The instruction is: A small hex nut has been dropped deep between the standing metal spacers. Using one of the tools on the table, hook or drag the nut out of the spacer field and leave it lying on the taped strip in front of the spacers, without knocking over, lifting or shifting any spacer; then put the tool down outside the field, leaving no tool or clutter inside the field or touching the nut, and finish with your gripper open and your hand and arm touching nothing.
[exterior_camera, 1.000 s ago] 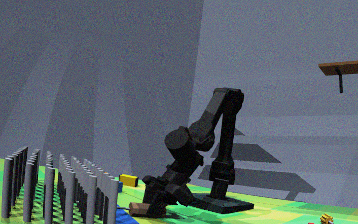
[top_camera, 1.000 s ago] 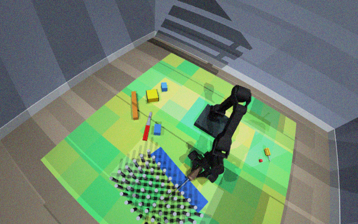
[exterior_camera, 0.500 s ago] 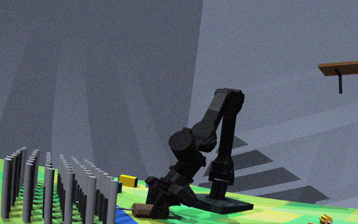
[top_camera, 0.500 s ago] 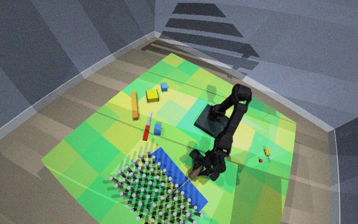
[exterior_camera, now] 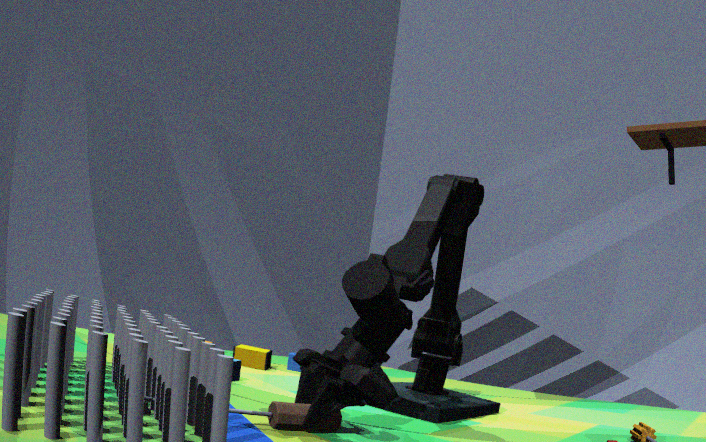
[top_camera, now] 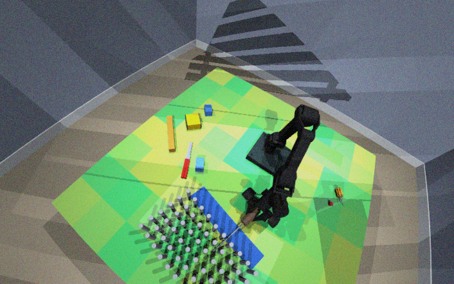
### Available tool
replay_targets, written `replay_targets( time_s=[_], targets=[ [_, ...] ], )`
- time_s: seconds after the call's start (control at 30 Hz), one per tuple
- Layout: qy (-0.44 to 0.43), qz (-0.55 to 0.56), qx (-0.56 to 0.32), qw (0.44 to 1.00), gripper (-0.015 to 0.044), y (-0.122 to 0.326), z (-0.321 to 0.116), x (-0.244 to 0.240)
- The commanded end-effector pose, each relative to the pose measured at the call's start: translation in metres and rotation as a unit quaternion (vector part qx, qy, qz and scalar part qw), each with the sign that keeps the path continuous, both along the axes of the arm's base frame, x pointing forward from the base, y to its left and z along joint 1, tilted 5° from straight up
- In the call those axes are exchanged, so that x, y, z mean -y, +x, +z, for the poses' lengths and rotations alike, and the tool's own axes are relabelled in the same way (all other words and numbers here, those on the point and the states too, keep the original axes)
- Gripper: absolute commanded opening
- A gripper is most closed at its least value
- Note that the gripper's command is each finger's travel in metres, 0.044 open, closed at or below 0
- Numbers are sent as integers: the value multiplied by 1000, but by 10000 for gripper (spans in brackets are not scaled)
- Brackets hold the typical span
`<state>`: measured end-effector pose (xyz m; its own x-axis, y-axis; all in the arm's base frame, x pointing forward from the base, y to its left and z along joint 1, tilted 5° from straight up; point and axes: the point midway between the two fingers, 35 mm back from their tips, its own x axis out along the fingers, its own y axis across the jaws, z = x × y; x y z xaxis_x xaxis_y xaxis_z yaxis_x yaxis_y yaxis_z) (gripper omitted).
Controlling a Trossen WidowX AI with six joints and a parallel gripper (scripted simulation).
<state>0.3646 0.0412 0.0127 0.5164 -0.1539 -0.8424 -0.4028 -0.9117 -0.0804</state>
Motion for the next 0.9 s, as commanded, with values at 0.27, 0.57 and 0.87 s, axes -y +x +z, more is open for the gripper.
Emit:
replay_targets(
  time_s=[0.27,0.57,0.87],
  targets=[
    [1,-1,0,1000,0,-9,1,-4],
    [2,-1,0,1000,0,-16,1,-7],
    [2,-1,-1,1000,0,-23,1,-10]
  ],
)
